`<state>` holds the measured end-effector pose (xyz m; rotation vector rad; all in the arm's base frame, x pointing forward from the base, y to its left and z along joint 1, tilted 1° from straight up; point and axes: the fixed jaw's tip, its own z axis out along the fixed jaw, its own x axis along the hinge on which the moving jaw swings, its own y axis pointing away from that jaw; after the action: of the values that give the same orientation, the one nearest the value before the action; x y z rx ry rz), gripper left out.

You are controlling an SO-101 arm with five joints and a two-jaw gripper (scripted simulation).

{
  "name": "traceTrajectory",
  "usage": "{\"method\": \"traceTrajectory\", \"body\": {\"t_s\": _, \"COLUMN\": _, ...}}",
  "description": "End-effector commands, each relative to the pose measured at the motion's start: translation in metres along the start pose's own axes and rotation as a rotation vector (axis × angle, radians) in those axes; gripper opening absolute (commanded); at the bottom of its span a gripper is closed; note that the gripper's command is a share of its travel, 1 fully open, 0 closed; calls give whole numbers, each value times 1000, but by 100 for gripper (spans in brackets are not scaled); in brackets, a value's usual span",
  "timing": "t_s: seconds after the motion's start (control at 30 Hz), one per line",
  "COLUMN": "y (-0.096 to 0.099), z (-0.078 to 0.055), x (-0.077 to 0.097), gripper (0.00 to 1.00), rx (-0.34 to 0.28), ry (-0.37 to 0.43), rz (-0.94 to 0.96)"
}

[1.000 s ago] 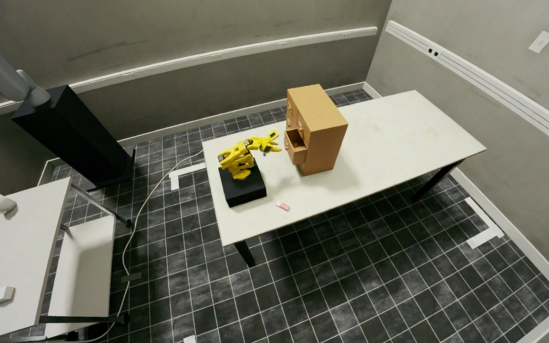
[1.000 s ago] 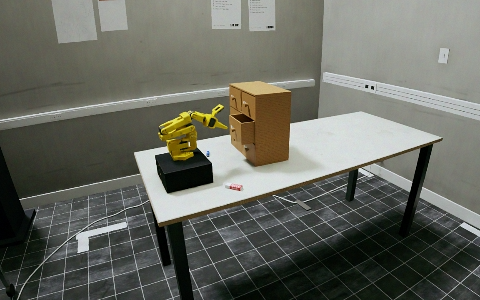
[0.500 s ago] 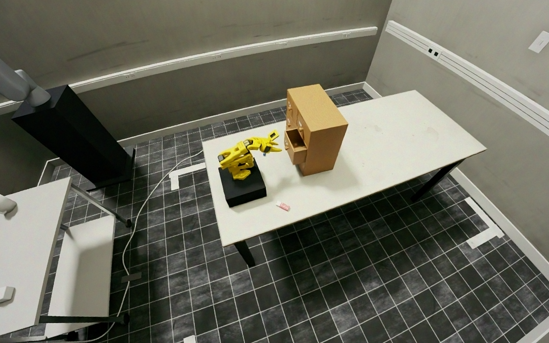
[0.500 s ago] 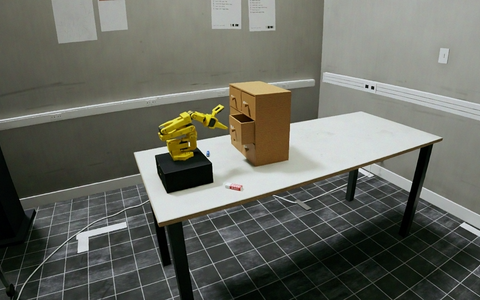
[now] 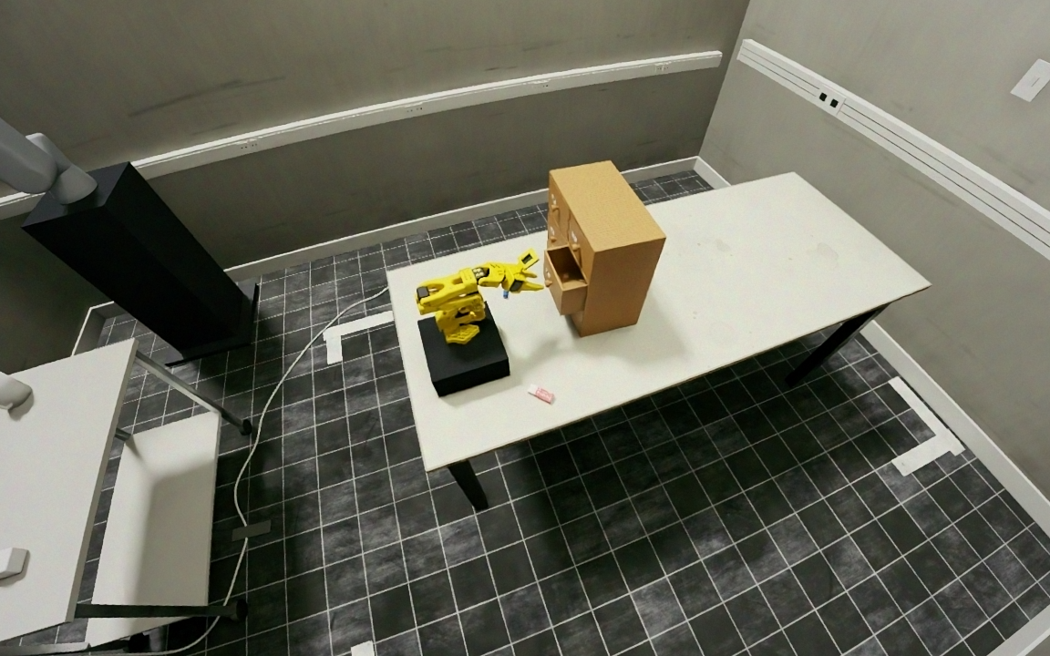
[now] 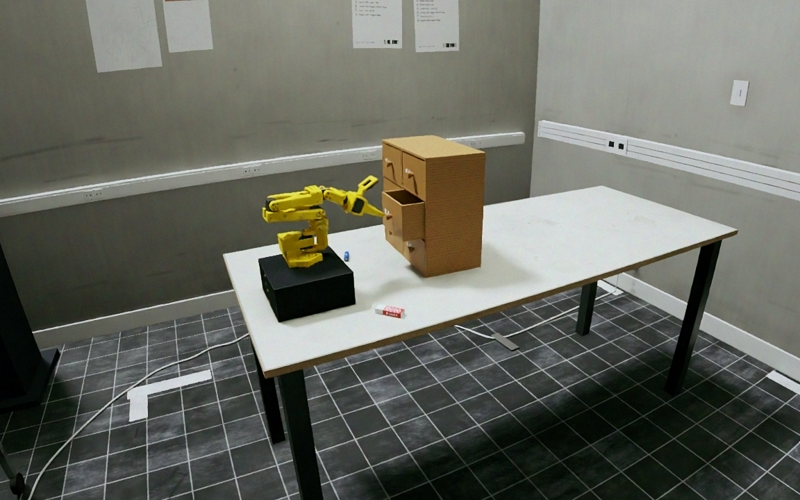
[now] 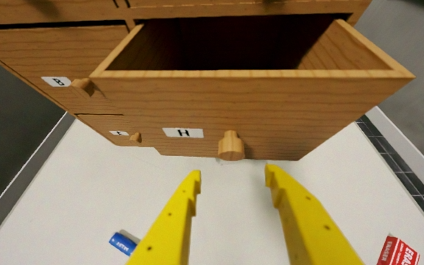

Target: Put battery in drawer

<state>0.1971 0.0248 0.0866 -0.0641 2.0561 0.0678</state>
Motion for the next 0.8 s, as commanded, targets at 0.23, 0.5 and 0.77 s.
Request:
{"method": "traceTrajectory", "body": {"t_s": 0.23, "y": -2, "z": 12, "x": 0, "gripper": 21, "rx": 8, "ry": 10, "rz": -4}}
{"method": "traceTrajectory", "body": {"t_s": 0.5, "y": -3, "z": 22, "x": 1, "gripper": 21, "rx": 11, "ry": 9, "rz": -4}}
{"method": "traceTrajectory", "body": {"t_s": 0.77, "y": -3, "z": 26, "x": 3, "gripper": 21, "rx": 13, "ry": 8, "rz": -4}}
